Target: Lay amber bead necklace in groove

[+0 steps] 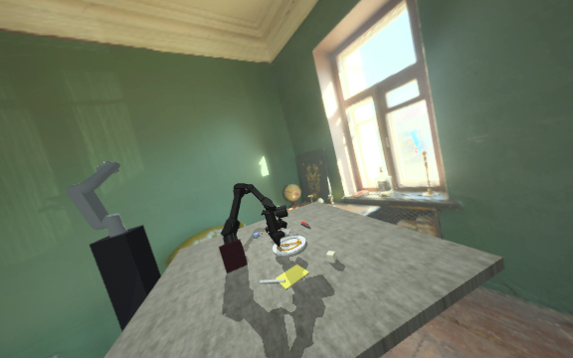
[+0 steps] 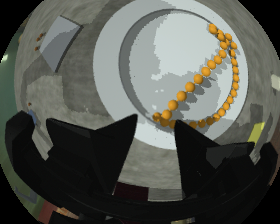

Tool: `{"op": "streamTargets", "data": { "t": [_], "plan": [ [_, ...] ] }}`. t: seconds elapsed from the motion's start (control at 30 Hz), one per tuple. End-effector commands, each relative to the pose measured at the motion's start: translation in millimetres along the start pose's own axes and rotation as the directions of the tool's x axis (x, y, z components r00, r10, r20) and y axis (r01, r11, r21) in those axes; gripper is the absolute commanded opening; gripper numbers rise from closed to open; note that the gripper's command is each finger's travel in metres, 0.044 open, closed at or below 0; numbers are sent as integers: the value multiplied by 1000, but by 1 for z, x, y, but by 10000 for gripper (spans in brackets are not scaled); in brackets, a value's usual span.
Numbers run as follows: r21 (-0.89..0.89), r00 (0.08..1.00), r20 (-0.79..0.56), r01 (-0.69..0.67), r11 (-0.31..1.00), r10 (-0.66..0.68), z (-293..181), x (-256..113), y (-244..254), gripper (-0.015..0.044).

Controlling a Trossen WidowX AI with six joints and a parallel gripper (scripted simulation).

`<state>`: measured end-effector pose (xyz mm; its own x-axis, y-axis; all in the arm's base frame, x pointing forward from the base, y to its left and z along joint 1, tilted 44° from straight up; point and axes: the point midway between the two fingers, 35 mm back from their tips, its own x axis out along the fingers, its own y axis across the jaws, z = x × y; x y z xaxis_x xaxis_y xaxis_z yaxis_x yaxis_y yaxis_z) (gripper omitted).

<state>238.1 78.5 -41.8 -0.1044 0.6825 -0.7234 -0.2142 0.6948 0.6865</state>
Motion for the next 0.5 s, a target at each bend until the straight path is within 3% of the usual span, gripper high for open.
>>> {"op": "streamTargets", "data": {
  "t": [0.0, 0.2, 0.47],
  "plan": [
    [-3, 1000, 0, 0, 1000, 0, 0, 0, 0, 289],
    [3, 1000, 0, -2, 1000, 2, 0, -1, 0, 440],
    [-1, 1000, 3, -5, 1000, 5, 0, -3, 0, 440]
  ]
}}
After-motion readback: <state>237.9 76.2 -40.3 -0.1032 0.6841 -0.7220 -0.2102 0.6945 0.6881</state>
